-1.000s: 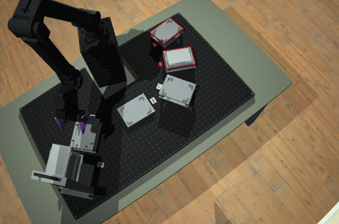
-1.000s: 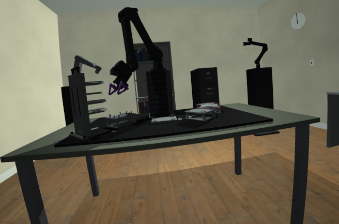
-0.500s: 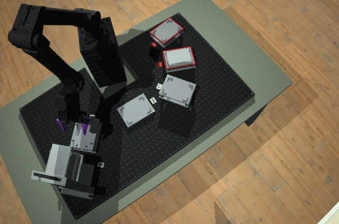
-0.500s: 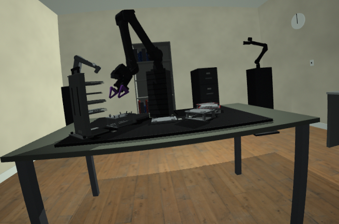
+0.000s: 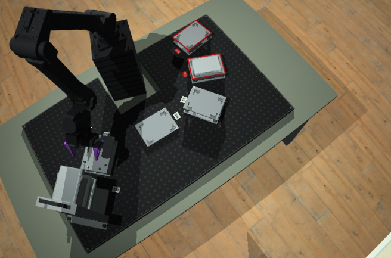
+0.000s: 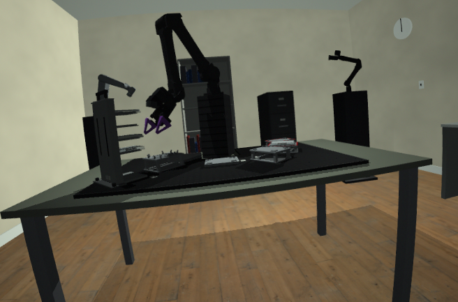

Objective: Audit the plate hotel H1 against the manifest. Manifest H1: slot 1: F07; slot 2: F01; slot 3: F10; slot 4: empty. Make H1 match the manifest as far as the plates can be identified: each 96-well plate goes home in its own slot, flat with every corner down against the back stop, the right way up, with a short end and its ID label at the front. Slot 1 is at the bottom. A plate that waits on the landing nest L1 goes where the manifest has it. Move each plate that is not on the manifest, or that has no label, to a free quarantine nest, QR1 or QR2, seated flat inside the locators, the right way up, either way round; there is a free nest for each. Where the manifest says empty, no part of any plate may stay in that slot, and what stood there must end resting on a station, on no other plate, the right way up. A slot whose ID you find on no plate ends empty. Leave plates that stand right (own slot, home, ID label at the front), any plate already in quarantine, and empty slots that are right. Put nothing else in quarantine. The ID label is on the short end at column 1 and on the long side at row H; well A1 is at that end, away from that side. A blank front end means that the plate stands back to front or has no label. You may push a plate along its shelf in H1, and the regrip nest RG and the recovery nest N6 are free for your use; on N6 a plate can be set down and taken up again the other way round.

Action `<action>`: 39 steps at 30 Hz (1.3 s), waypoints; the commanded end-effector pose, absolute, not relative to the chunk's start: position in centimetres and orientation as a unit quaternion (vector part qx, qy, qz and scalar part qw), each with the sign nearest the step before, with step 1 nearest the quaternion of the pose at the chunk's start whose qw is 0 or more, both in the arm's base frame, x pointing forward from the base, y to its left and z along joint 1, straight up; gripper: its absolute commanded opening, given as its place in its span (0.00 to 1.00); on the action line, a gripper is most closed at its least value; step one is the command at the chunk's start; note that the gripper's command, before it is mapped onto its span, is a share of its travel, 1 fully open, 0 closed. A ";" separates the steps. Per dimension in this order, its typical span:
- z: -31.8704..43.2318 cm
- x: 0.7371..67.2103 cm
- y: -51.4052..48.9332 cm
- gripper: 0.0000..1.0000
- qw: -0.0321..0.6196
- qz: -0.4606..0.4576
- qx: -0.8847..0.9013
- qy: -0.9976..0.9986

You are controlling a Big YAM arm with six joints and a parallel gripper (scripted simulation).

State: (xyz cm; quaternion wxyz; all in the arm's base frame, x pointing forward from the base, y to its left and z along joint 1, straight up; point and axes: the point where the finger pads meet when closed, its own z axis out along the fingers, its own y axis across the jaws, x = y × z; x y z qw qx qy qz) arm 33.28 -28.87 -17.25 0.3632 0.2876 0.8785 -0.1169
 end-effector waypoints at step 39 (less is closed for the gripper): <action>-16.6 34.7 -30.0 1.00 0.373 -0.121 0.287 0.874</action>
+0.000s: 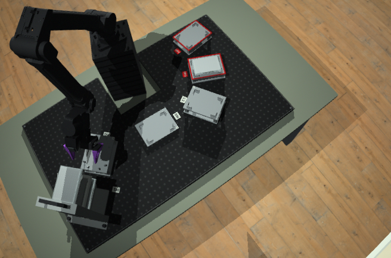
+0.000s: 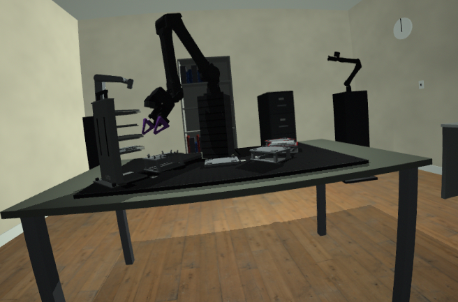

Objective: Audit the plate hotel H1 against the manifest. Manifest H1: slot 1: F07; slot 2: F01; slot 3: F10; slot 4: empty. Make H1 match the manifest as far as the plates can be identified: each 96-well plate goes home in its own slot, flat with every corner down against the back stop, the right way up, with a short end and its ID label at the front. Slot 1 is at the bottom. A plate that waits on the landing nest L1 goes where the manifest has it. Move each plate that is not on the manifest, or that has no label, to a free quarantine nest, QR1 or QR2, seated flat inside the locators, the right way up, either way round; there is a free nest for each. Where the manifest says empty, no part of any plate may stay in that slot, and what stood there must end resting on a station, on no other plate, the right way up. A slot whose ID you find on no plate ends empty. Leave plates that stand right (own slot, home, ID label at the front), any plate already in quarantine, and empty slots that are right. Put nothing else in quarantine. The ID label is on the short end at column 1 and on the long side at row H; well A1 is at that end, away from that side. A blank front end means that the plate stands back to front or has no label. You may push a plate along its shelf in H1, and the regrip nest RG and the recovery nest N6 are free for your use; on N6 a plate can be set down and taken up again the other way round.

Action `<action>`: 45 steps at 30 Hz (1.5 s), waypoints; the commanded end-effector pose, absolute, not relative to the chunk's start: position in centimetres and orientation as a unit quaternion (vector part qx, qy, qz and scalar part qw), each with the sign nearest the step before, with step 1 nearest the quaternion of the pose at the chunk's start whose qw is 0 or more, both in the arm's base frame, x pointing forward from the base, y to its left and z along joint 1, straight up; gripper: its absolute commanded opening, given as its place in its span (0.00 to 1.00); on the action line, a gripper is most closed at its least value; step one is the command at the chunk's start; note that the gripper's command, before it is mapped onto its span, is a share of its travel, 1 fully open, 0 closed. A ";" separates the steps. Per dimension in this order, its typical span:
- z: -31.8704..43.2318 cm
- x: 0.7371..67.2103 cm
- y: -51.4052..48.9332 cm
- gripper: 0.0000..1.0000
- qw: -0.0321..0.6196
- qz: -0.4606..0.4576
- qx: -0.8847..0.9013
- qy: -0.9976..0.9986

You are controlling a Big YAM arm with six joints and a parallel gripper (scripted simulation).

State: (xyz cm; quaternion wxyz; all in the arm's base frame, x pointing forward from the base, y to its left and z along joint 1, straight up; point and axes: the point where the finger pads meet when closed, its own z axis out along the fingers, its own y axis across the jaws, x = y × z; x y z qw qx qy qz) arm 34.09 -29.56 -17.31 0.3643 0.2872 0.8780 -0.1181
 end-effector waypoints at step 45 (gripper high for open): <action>-16.9 32.5 -28.9 1.00 0.372 -0.122 0.292 0.873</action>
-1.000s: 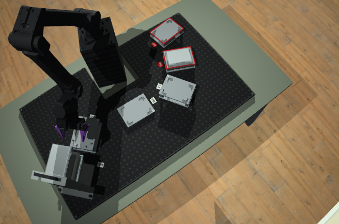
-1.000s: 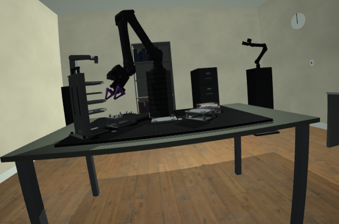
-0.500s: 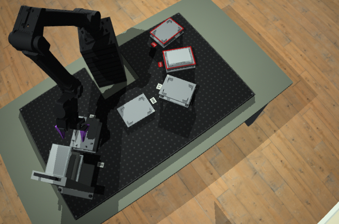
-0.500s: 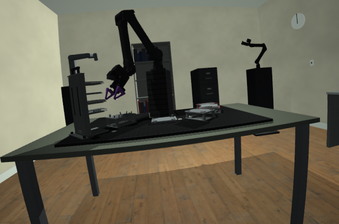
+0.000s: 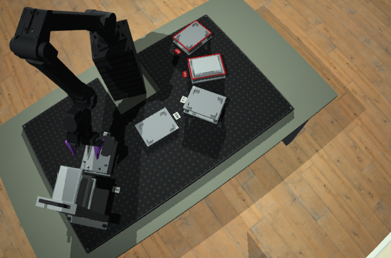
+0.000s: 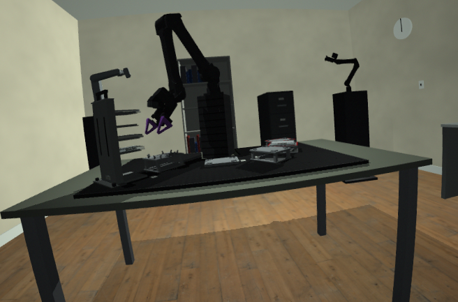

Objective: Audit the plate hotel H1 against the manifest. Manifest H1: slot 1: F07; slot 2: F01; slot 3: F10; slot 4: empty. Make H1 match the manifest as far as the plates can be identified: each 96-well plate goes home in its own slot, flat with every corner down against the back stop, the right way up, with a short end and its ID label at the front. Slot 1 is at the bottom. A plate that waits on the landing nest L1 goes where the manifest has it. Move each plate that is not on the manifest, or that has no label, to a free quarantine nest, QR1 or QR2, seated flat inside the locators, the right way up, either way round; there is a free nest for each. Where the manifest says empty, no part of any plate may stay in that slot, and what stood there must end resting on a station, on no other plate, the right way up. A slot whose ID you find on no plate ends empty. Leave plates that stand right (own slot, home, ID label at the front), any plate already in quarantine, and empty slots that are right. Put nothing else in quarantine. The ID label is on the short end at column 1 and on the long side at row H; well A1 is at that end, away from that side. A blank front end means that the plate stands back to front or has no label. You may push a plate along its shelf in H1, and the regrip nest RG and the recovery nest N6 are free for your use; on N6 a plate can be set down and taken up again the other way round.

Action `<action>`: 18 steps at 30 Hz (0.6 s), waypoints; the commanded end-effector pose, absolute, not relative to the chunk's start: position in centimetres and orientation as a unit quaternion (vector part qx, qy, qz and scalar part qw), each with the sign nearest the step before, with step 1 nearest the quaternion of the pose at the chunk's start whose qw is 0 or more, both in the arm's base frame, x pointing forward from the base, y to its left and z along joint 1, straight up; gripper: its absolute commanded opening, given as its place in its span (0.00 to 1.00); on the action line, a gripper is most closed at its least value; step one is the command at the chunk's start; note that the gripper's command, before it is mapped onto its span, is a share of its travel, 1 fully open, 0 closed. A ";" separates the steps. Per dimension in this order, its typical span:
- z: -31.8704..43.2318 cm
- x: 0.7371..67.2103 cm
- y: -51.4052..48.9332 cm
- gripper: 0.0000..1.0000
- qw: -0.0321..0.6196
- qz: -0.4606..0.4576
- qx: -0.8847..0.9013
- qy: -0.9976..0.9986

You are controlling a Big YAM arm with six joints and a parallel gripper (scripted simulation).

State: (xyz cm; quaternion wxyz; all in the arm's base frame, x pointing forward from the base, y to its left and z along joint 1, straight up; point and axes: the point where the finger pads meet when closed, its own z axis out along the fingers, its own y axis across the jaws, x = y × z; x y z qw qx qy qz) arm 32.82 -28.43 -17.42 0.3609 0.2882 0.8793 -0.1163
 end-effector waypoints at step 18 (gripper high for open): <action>-19.1 32.2 -28.5 1.00 0.373 -0.123 0.287 0.874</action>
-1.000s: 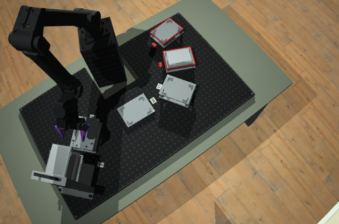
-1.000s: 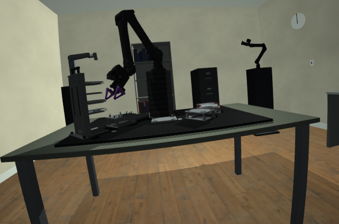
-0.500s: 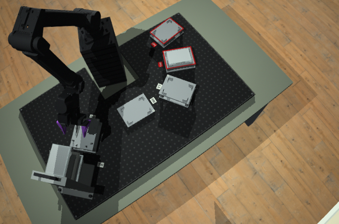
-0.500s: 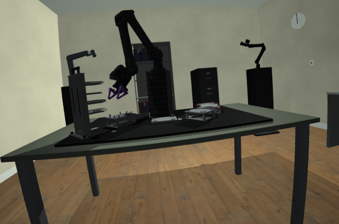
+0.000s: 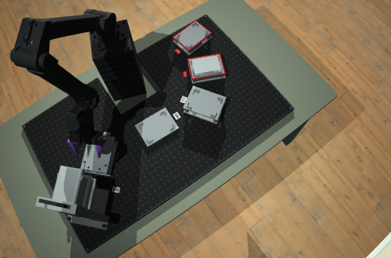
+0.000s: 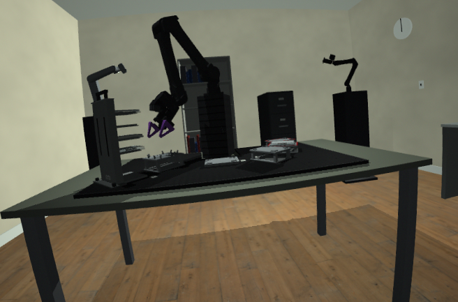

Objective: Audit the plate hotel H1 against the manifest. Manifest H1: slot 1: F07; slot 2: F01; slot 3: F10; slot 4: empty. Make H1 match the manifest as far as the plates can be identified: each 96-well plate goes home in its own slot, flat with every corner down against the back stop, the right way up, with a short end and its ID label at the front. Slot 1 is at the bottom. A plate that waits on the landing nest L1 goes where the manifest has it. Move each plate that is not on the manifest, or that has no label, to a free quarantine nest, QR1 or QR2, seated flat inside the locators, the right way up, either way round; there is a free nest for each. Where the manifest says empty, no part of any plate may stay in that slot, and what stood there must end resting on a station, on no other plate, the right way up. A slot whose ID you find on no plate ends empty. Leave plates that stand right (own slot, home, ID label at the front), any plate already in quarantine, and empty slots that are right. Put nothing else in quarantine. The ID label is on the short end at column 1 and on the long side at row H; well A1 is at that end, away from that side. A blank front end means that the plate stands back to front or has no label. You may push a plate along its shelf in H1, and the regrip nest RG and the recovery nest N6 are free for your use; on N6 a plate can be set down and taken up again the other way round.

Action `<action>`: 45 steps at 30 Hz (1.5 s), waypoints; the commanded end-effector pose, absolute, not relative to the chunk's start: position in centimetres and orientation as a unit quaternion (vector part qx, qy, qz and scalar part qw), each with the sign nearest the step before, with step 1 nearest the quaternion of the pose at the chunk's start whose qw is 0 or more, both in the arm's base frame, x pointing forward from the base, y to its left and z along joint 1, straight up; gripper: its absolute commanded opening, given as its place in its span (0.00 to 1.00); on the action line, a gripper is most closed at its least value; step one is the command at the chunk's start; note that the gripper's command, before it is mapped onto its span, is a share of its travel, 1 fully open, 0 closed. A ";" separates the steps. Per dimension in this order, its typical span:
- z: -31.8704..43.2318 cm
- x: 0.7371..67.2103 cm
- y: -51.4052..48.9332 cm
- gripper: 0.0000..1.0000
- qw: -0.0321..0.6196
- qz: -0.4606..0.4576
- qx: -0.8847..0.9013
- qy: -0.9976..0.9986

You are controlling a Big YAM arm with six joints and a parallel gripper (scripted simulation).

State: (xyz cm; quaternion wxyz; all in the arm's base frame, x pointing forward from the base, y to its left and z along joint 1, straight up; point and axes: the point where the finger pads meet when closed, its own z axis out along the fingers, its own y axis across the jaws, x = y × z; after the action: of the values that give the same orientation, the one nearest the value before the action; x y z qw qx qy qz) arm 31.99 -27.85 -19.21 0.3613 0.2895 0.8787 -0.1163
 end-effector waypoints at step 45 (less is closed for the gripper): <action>-22.0 34.6 -29.9 1.00 0.372 -0.121 0.287 0.874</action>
State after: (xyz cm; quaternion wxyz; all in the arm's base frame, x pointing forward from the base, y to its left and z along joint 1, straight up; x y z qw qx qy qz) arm 33.88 -29.32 -22.92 0.3615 0.2877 0.8792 -0.1166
